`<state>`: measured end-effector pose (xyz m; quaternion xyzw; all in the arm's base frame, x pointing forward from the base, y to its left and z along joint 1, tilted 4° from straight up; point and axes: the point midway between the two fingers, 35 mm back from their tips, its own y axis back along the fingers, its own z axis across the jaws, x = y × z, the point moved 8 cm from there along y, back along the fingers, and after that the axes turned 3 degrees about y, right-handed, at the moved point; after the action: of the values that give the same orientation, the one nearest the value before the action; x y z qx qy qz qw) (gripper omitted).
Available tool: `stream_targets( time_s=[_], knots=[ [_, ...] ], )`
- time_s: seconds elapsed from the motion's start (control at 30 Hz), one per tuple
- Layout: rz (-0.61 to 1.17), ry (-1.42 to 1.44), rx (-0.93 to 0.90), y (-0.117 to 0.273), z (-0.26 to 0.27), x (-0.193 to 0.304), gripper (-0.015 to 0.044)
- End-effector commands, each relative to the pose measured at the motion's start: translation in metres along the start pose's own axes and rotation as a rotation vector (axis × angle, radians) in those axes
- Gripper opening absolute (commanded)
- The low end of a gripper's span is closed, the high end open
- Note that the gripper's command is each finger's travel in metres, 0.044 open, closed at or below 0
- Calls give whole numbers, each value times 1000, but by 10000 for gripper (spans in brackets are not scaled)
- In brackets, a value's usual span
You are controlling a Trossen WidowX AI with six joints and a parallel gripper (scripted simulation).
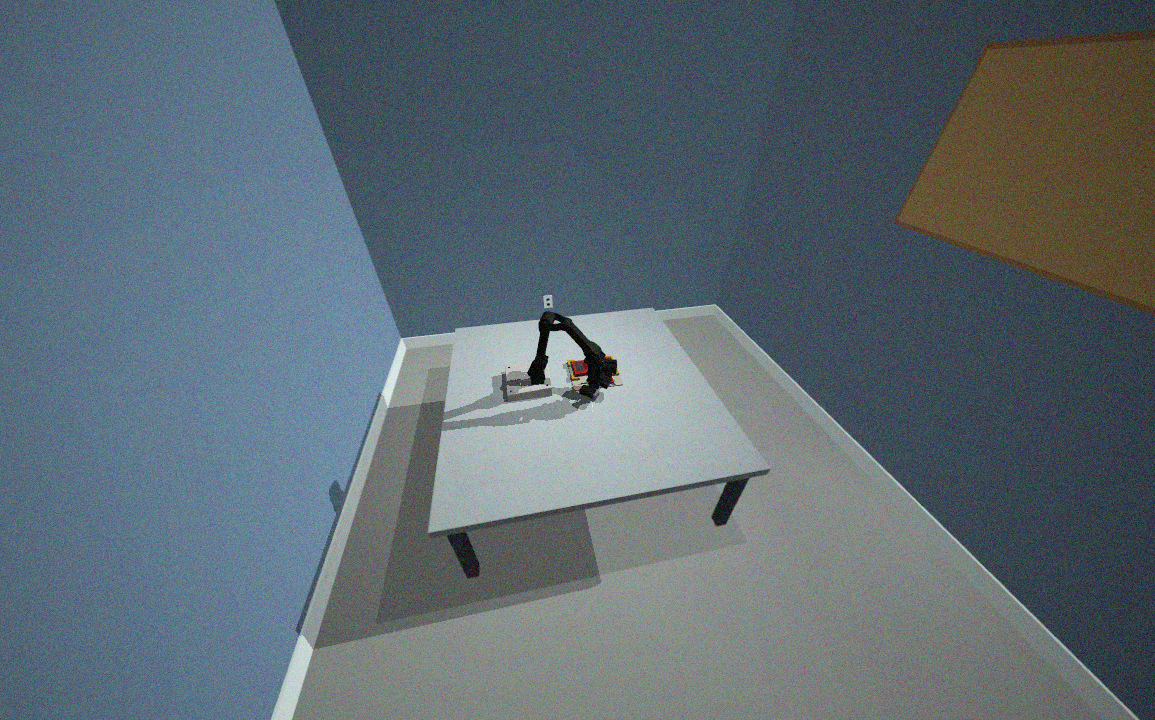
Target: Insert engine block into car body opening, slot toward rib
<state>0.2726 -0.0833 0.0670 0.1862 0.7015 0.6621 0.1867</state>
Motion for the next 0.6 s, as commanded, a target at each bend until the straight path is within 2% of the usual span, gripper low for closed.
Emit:
stream_targets(
  time_s=[0.0,0.33,0.57],
  knots=[
    [0,0,0,0,0,0,184],
    [0,0,0,0,0,0,440],
    [6,4,2,3,0,-1,440]
  ],
)
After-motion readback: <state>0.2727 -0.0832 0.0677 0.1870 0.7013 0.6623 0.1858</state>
